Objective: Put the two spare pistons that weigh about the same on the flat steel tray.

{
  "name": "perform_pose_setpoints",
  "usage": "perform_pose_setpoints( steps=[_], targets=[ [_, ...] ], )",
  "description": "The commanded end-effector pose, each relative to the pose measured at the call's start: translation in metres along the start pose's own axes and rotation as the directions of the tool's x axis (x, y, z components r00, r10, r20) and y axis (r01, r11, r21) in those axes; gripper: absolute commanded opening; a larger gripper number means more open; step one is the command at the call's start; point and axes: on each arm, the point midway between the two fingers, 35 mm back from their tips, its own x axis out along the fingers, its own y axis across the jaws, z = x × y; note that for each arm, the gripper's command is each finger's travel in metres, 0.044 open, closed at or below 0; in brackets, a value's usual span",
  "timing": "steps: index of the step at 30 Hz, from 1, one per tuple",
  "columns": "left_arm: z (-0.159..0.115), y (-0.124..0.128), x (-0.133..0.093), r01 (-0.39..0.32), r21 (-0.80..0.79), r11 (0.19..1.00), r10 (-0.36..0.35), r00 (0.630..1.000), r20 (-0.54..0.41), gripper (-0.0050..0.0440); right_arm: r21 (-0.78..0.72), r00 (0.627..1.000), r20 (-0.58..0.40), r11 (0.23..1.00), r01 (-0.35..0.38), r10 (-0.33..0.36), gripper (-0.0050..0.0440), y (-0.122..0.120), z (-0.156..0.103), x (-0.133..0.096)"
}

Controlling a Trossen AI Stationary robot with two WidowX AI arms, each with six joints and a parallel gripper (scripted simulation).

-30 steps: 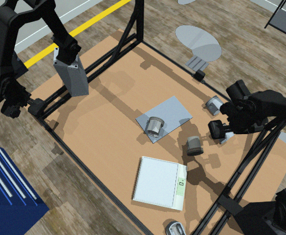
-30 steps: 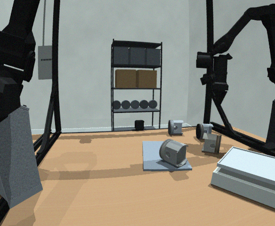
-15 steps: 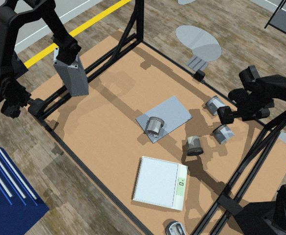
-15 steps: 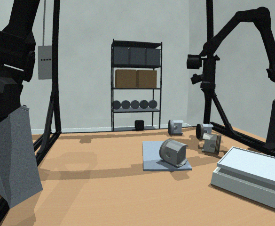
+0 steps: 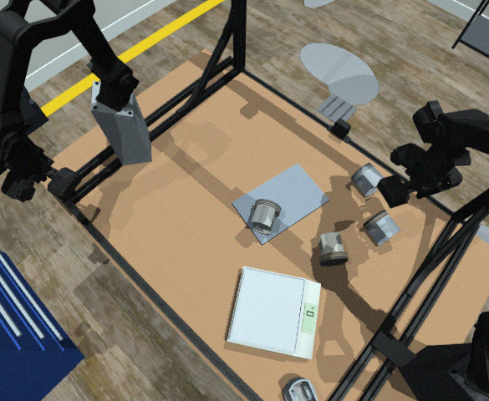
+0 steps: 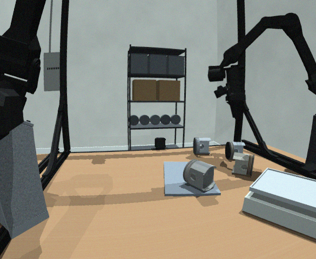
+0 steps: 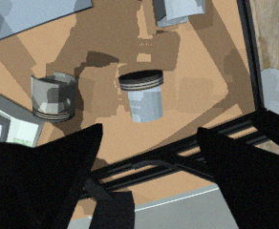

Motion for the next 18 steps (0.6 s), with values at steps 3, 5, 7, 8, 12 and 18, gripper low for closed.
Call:
perform_pose_setpoints(
  steps=[3, 5, 7, 8, 12, 18],
  targets=[
    [0.001, -0.001, 0.003, -0.025, -0.081, 0.996, 0.021, 0.998, -0.055, 0.0378, 0.000, 1.000, -0.001, 1.000, -0.001, 0.001, 0.0440, 0.000, 0.000, 0.000],
    [0.001, -0.001, 0.003, -0.038, -0.125, 0.991, 0.028, 0.996, -0.082, 0.0378, 0.000, 1.000, -0.001, 1.000, -0.001, 0.001, 0.0440, 0.000, 0.000, 0.000],
    [0.001, -0.001, 0.003, -0.052, -0.169, 0.984, 0.034, 0.993, -0.110, 0.0378, 0.000, 1.000, -0.001, 1.000, -0.001, 0.001, 0.0440, 0.000, 0.000, 0.000],
    [0.001, -0.001, 0.003, -0.059, -0.190, 0.980, 0.036, 0.992, -0.124, 0.0378, 0.000, 1.000, -0.001, 1.000, -0.001, 0.001, 0.0440, 0.000, 0.000, 0.000],
    [0.001, -0.001, 0.004, -0.077, -0.232, 0.970, 0.041, 0.987, -0.156, 0.0378, 0.000, 1.000, -0.001, 1.000, -0.001, 0.001, 0.0440, 0.000, 0.000, 0.000],
    [0.002, -0.002, 0.013, -0.078, -0.233, 0.969, 0.042, 0.987, -0.158, 0.0378, 0.000, 1.000, -0.001, 1.000, -0.001, 0.001, 0.0440, 0.000, 0.000, 0.000]
  ],
)
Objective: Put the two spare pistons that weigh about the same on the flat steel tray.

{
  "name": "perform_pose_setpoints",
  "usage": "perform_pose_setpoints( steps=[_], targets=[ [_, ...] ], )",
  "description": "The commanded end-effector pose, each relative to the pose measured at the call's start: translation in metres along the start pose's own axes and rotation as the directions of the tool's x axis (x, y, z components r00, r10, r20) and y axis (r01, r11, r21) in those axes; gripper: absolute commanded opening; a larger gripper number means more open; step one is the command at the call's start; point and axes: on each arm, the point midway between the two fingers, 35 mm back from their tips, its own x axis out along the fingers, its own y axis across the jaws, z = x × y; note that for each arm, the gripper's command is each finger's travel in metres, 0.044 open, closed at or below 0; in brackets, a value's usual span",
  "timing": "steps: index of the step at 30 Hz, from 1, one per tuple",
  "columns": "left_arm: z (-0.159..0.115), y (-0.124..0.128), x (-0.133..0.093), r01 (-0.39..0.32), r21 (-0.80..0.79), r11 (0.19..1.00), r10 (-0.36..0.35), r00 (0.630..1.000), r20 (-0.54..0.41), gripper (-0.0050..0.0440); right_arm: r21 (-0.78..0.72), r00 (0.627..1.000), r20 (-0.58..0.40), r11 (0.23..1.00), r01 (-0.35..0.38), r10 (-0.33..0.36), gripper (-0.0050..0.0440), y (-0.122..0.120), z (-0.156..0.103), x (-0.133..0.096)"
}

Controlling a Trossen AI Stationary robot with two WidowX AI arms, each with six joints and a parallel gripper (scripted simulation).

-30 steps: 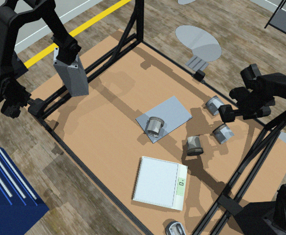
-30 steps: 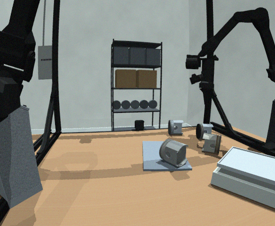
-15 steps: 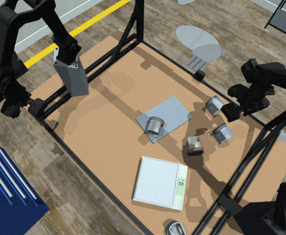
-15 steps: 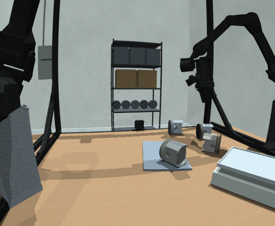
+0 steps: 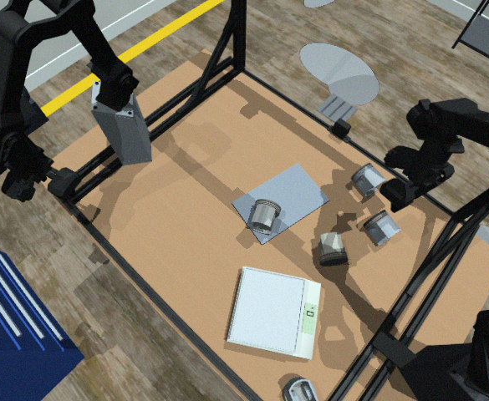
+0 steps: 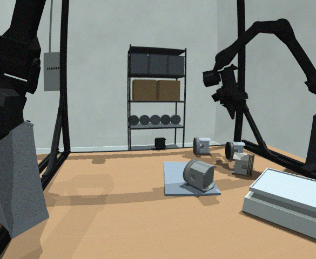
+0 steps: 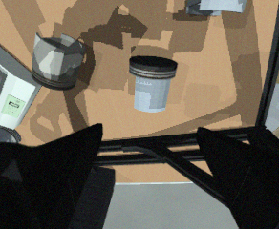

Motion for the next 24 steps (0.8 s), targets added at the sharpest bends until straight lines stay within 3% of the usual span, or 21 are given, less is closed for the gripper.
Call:
perform_pose_setpoints(
  steps=[1, 24],
  targets=[
    [0.002, -0.002, 0.008, -0.004, -0.008, 1.000, 0.003, 1.000, -0.010, 0.0378, 0.000, 1.000, -0.001, 1.000, -0.001, 0.001, 0.0440, 0.000, 0.000, 0.000],
    [0.008, -0.006, 0.040, -0.004, -0.008, 1.000, 0.003, 1.000, -0.010, 0.0378, 0.000, 1.000, -0.001, 1.000, -0.001, 0.001, 0.0440, 0.000, 0.000, 0.000]
  ],
)
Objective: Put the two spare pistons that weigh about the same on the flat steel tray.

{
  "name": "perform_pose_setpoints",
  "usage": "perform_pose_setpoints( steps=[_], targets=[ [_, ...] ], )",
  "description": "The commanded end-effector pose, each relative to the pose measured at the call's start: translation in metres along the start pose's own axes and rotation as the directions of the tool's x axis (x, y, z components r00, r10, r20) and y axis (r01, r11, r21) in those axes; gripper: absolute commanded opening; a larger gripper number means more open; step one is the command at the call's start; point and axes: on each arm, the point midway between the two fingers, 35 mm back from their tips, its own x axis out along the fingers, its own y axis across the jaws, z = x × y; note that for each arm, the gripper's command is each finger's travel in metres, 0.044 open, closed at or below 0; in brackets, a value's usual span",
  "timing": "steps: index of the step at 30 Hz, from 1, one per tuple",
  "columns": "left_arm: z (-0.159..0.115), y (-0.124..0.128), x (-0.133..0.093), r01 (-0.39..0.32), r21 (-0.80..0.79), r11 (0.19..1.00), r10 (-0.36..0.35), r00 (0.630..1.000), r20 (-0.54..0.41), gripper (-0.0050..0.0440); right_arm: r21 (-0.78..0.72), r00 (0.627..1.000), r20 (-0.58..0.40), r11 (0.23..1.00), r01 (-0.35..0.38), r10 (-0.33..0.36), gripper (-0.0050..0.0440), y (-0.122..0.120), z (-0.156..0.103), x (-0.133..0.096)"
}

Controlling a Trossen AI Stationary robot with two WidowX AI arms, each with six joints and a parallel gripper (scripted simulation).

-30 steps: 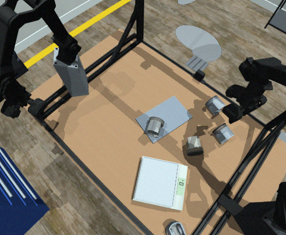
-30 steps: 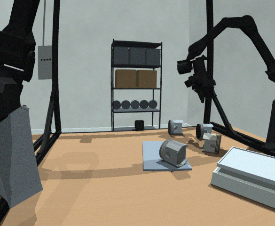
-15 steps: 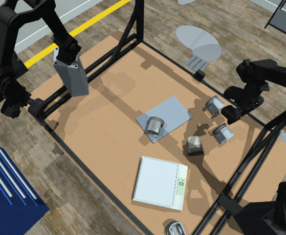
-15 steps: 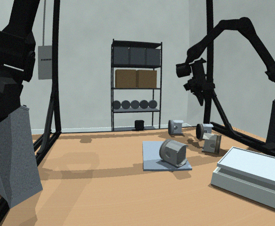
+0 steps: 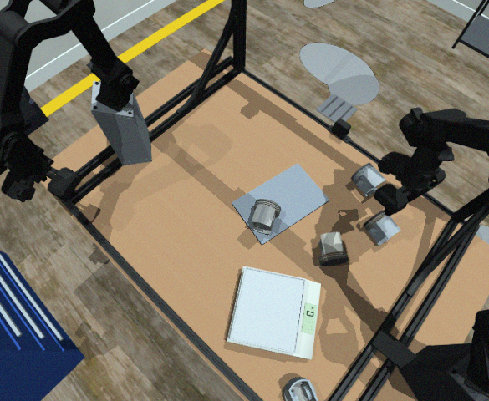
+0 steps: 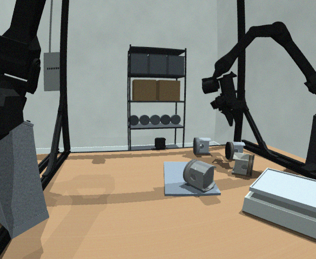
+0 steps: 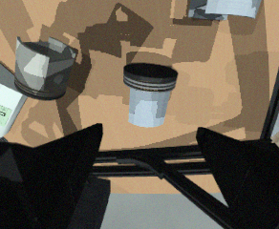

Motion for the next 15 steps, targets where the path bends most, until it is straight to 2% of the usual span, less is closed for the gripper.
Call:
perform_pose_setpoints(
  steps=[1, 15],
  targets=[
    [-0.002, 0.000, 0.013, -0.008, 0.006, 1.000, 0.008, 1.000, -0.019, 0.0378, 0.000, 1.000, -0.001, 1.000, -0.001, 0.001, 0.0440, 0.000, 0.000, 0.000],
    [0.002, -0.003, 0.032, -0.008, 0.006, 1.000, 0.008, 1.000, -0.019, 0.0378, 0.000, 1.000, -0.001, 1.000, -0.001, 0.001, 0.0440, 0.000, 0.000, 0.000]
  ],
)
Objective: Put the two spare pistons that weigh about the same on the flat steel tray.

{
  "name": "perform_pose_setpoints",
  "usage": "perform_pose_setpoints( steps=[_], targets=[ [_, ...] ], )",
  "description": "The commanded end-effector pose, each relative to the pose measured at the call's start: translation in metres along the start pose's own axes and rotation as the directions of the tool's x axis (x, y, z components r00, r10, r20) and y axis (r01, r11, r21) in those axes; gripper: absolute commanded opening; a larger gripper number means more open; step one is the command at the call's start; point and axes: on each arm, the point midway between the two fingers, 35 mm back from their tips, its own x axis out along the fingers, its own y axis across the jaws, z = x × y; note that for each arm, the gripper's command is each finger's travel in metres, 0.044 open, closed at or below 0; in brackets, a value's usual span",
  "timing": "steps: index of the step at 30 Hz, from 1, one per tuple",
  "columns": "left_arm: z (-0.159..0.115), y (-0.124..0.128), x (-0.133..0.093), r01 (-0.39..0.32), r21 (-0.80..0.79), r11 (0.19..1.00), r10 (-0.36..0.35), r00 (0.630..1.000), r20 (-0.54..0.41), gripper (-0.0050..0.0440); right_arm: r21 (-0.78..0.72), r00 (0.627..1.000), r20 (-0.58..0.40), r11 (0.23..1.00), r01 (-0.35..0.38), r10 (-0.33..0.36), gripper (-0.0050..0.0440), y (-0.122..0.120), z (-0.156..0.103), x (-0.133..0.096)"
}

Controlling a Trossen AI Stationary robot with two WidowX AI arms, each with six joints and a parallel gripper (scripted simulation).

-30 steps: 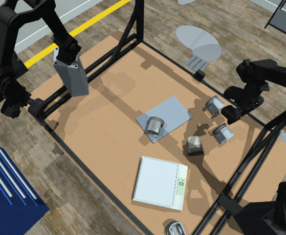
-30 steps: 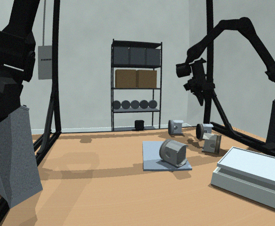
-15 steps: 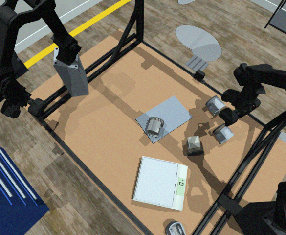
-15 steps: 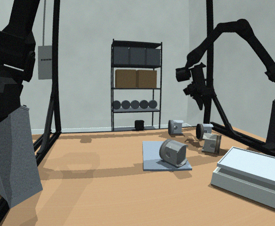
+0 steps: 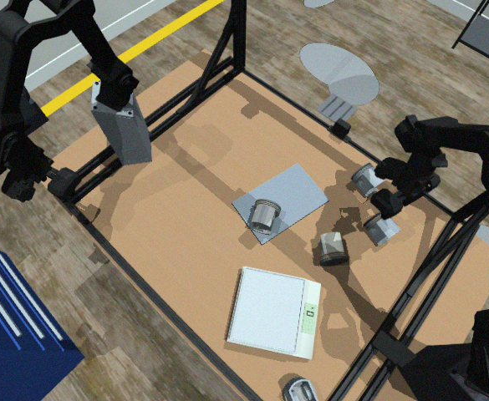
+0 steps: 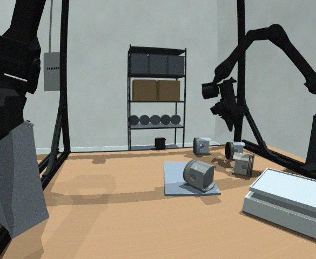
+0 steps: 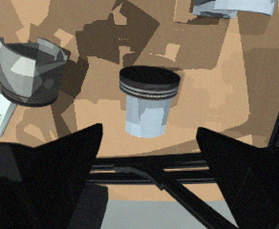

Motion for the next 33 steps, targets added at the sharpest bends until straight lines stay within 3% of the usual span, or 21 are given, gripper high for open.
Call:
perform_pose_setpoints(
  steps=[1, 33],
  targets=[
    [-0.002, 0.000, 0.012, -0.007, 0.006, 1.000, 0.007, 1.000, -0.016, 0.0378, 0.000, 1.000, -0.001, 1.000, -0.001, 0.001, 0.0440, 0.000, 0.000, 0.000],
    [0.000, -0.002, 0.054, -0.008, 0.018, 1.000, 0.008, 1.000, -0.018, 0.0378, 0.000, 1.000, -0.001, 1.000, -0.001, 0.001, 0.0440, 0.000, 0.000, 0.000]
  ],
)
